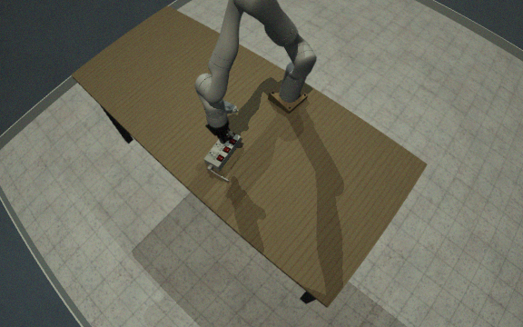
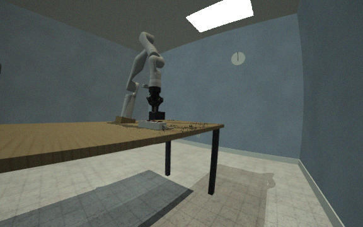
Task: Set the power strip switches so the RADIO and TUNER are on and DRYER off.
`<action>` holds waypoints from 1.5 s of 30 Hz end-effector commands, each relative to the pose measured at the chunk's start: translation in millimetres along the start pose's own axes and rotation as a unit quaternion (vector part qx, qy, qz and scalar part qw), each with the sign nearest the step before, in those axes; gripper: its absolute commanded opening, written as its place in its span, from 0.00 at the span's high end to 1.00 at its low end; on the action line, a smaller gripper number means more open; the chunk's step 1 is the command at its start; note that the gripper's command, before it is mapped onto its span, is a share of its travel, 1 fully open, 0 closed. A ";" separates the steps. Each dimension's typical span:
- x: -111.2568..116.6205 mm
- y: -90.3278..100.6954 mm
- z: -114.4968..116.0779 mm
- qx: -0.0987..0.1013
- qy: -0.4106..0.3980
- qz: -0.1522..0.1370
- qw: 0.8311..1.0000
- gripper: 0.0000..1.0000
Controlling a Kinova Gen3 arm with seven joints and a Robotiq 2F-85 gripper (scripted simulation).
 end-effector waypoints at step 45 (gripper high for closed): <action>0.6 -41.3 0.8 -0.001 -0.008 -0.001 1.000 1.00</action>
Point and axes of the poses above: the point where the finger pads meet when closed, its own y axis back along the fingers, its own z axis across the jaws, x = y × z, the point moved 10 cm from there along y, back along the fingers, and after that the axes turned 3 degrees about -y, right-handed, at the moved point
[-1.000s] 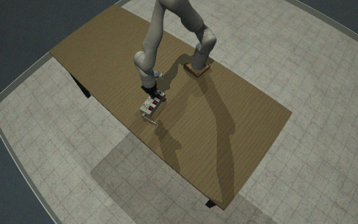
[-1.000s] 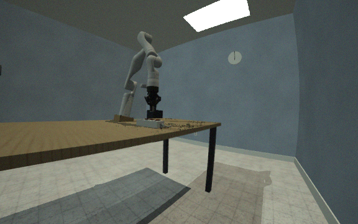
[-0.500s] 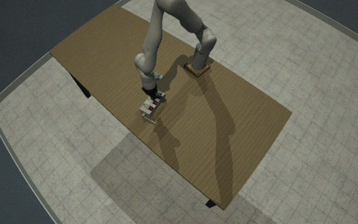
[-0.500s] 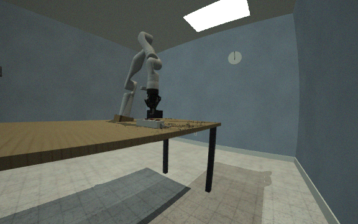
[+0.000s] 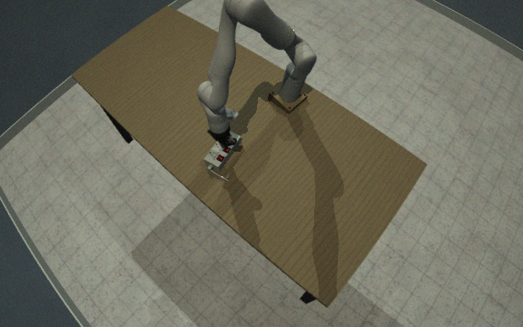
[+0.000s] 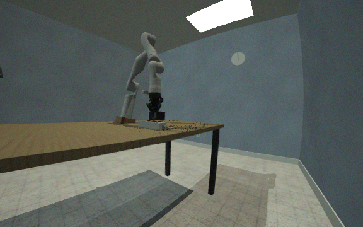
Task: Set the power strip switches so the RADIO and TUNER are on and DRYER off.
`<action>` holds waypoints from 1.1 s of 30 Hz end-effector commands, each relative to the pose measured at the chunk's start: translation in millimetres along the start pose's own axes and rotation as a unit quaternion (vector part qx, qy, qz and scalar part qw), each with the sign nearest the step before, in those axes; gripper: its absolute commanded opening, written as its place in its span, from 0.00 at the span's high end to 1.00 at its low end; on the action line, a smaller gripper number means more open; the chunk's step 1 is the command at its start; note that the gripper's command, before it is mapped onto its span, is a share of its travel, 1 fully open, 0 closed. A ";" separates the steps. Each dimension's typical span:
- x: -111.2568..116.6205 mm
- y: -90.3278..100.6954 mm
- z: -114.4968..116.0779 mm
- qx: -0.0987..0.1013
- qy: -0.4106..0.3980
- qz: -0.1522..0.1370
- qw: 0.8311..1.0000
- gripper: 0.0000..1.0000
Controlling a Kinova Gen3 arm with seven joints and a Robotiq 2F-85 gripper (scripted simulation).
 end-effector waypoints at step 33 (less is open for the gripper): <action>0.7 -7.7 0.1 0.001 -0.005 0.000 1.000 1.00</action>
Point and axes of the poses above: the point where the finger pads meet when closed, its own y axis back along the fingers, its own z axis across the jaws, x = y × z, the point moved 10 cm from there along y, back along the fingers, and after that the axes turned 3 degrees about -y, right-handed, at the moved point
